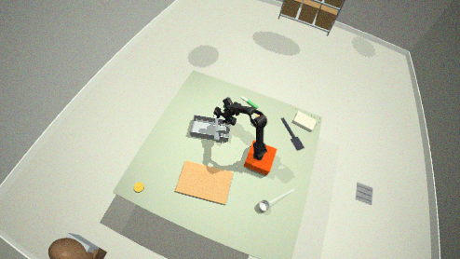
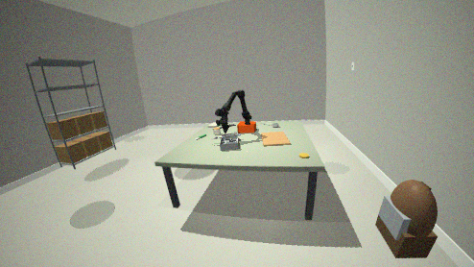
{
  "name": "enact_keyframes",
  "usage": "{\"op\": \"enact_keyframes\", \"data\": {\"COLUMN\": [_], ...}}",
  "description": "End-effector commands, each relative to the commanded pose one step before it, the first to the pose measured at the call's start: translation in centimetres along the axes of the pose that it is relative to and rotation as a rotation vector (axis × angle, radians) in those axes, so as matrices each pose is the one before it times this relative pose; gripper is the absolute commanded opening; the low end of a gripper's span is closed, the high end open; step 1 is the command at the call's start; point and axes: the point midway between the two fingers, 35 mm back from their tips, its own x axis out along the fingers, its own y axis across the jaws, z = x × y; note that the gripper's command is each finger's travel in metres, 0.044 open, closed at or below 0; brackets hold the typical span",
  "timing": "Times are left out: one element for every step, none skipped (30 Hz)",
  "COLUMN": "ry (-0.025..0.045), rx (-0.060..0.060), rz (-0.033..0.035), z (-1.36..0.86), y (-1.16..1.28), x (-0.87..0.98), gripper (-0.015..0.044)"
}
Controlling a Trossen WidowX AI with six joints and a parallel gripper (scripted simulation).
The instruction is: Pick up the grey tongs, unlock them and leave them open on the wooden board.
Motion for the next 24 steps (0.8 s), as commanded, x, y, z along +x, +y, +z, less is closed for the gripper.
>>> {"op": "enact_keyframes", "data": {"ry": [0.00000, 0.00000, 0.00000, 0.00000, 0.00000, 0.00000, 0.00000, 0.00000, 0.00000, 0.00000, 0.00000, 0.00000, 0.00001, 0.00001, 0.00001, 0.00001, 0.00001, 0.00001, 0.00001, 0.00001, 0.00001, 0.00001, 0.00001, 0.00001], "rx": [-0.0081, 0.0000, 0.0000, 0.0000, 0.0000, 0.0000, 0.0000, 0.0000, 0.0000, 0.0000, 0.0000, 0.0000, 0.0000, 0.0000, 0.0000, 0.0000, 0.0000, 0.0000, 0.0000, 0.0000, 0.0000, 0.0000, 0.0000, 0.0000], "rz": [0.00962, 0.00002, 0.00003, 0.00004, 0.00005, 0.00005, 0.00005, 0.00005, 0.00006, 0.00006, 0.00006, 0.00006, 0.00006, 0.00006, 0.00006, 0.00006, 0.00006, 0.00006, 0.00006, 0.00006, 0.00007, 0.00007, 0.00007, 0.00007], "z": [-0.027, 0.007, 0.008, 0.010, 0.011, 0.011, 0.011, 0.010, 0.010, 0.009, 0.008, 0.008, 0.007, 0.006, 0.005, 0.005, 0.004, 0.004, 0.003, 0.002, 0.002, 0.001, 0.001, 0.000], "y": [0.206, 0.007, 0.009, 0.011, 0.012, 0.013, 0.012, 0.012, 0.011, 0.011, 0.010, 0.009, 0.008, 0.008, 0.007, 0.006, 0.006, 0.005, 0.004, 0.004, 0.003, 0.003, 0.002, 0.001], "x": [-0.088, 0.078, 0.102, 0.127, 0.149, 0.159, 0.160, 0.161, 0.161, 0.161, 0.161, 0.161, 0.161, 0.162, 0.162, 0.162, 0.162, 0.162, 0.162, 0.162, 0.162, 0.162, 0.163, 0.163], "gripper": [0.0260, 0.0260, 0.0260, 0.0260, 0.0260, 0.0260, 0.0260, 0.0260, 0.0260, 0.0260, 0.0260, 0.0260, 0.0260, 0.0260, 0.0260, 0.0260, 0.0260, 0.0260, 0.0260, 0.0260, 0.0260, 0.0260, 0.0260, 0.0260]}}
